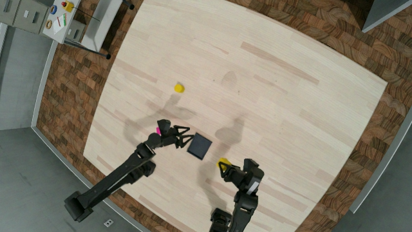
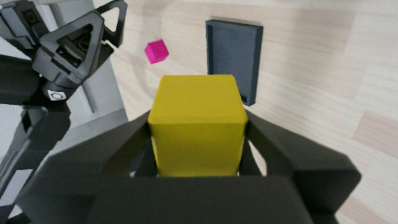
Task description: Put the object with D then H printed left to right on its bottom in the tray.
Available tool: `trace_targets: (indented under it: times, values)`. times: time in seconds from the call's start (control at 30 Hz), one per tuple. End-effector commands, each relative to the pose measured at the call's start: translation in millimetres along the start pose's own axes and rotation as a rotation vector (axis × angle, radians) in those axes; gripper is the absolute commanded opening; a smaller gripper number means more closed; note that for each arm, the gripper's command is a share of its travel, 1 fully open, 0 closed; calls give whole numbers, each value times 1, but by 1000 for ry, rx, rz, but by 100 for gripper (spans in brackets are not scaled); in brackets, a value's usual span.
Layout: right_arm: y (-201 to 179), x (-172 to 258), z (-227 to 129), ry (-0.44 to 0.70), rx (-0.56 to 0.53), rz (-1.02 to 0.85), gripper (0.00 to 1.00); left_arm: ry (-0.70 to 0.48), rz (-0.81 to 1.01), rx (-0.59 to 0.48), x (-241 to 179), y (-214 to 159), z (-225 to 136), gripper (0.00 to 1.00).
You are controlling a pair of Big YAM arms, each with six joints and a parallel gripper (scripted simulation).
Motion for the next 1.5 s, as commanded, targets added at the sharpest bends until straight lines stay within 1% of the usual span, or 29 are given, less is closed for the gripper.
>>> trace_targets:
  times: [0.0,0.13,0.43,0.5,0.57,0.7,0.8,1.0,1.07,1.13,1.37,1.47]
  values:
    - [3,14,-4,76,-22,-8,41,-141,-213,-102,-33,7,-1,71]
    - [2,27,-11,166,-21,-9,41,-274,-333,-87,-62,4,-4,71]
    - [-1,49,-15,308,-5,-3,41,-493,-528,-3,-110,-7,-17,71]
    - [-1,49,-15,308,-5,-3,41,-493,-528,-3,-110,-7,-17,71]
    - [-2,53,-17,345,-1,-2,41,-530,-554,23,-117,-11,-19,71]
    - [-3,60,-18,391,8,-2,41,-556,-557,42,-122,-16,-20,71]
    - [-5,63,-17,419,15,-1,41,-561,-530,37,-123,-17,-20,71]
    - [-8,72,-16,467,28,-5,41,-558,-531,28,-120,-14,-21,71]
    - [-8,72,-16,467,28,-5,41,-558,-531,28,-120,-14,-21,71]
    - [-8,74,-16,479,30,-9,41,-574,-522,21,-128,-6,-21,71]
    - [-9,75,-19,502,21,-53,41,-574,-522,21,-128,-6,-21,71]
    - [-7,72,-16,499,25,-43,41,-578,-520,16,-131,-2,-24,71]
Point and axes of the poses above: on each arm, the point where the finger pads meet when closed, its own z axis out along the fingers, its own x axis across the jaws, y = z × x, the point moved 2 cm from there along -z, back along the fingers, and after that the axes turned 2 degrees about z, right-handed, at the moved point
